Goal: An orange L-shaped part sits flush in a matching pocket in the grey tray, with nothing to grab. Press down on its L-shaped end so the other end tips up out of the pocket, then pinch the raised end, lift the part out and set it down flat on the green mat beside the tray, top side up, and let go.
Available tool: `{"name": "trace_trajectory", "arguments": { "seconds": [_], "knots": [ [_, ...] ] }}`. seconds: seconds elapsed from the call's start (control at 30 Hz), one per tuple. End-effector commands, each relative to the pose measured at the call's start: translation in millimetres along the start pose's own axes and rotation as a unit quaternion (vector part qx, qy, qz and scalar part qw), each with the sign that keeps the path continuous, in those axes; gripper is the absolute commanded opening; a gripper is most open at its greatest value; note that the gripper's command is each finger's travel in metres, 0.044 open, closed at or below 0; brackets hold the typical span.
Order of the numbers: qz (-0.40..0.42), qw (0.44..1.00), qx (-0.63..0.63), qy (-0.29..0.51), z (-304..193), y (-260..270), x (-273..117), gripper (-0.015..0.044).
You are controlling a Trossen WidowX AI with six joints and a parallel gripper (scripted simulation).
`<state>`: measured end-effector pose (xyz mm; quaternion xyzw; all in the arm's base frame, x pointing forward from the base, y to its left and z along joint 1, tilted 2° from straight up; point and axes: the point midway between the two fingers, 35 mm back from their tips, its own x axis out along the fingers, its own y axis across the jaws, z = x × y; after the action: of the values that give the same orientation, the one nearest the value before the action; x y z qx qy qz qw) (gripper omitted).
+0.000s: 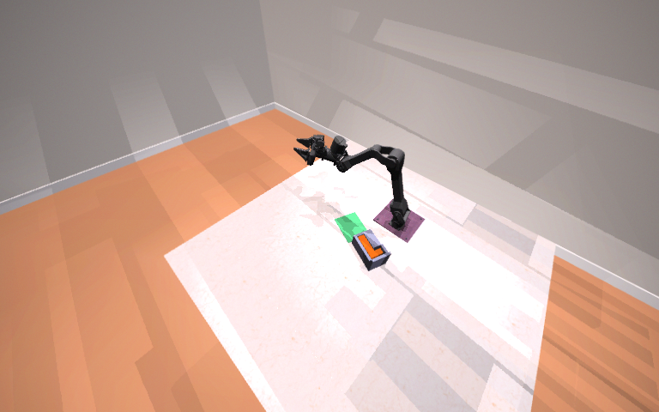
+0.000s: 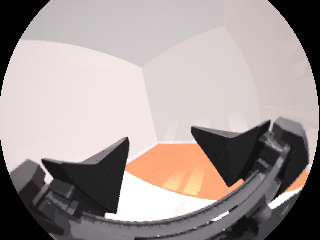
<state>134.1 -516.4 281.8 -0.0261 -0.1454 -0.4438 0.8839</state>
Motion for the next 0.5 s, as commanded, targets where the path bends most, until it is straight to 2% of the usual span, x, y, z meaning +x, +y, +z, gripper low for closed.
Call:
{"name": "trace_trajectory", "arguments": {
  "seconds": [0.0,0.13,0.23,0.47],
  "knots": [
    [0.003,1.000,0.002,0.001,0,4,1,0.0374],
    [0.013,0.999,0.031,0.026,-8,32,11,0.0269],
    [0.033,0.994,0.071,0.082,-27,77,24,0.0190],
    [0.074,0.963,0.155,0.206,-60,181,25,0.0180]
  ]
}}
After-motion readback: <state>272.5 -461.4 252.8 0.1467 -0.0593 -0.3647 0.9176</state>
